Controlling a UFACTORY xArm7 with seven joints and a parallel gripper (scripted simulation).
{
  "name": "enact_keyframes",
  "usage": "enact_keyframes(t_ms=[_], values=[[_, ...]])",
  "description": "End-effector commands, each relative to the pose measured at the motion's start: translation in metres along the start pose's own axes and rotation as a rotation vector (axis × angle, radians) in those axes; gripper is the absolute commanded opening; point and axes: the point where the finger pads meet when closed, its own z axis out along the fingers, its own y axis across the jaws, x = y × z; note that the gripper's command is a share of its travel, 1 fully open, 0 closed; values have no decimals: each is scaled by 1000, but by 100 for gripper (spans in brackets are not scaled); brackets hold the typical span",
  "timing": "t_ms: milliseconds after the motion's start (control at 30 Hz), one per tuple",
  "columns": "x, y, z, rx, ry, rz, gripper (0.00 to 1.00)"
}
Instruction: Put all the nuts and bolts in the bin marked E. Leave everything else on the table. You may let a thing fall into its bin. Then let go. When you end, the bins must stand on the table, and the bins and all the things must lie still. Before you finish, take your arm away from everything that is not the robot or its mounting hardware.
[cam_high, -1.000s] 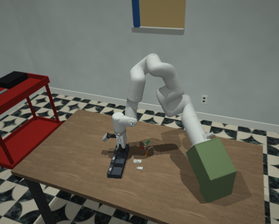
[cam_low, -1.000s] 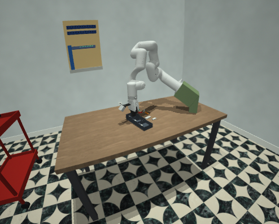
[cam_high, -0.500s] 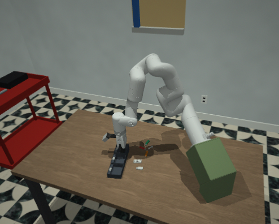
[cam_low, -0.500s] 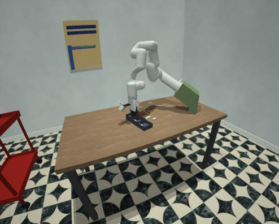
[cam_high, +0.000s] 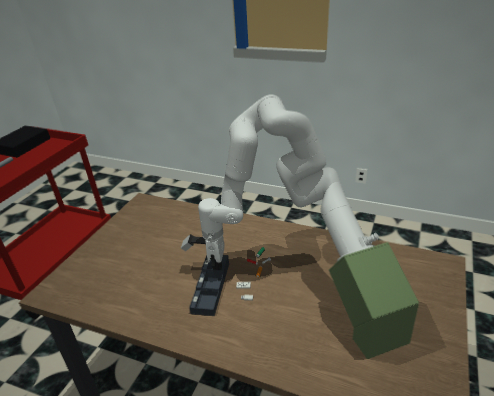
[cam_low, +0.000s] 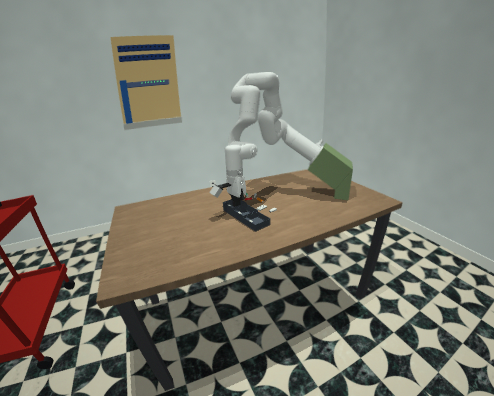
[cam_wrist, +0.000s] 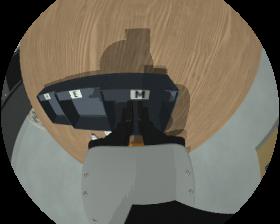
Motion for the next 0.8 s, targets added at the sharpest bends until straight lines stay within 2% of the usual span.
enact_keyframes(t_ms=[0,767], values=[[1,-1,-1,1,3,-1,7],[1,-1,-28,1,3,-1,7]])
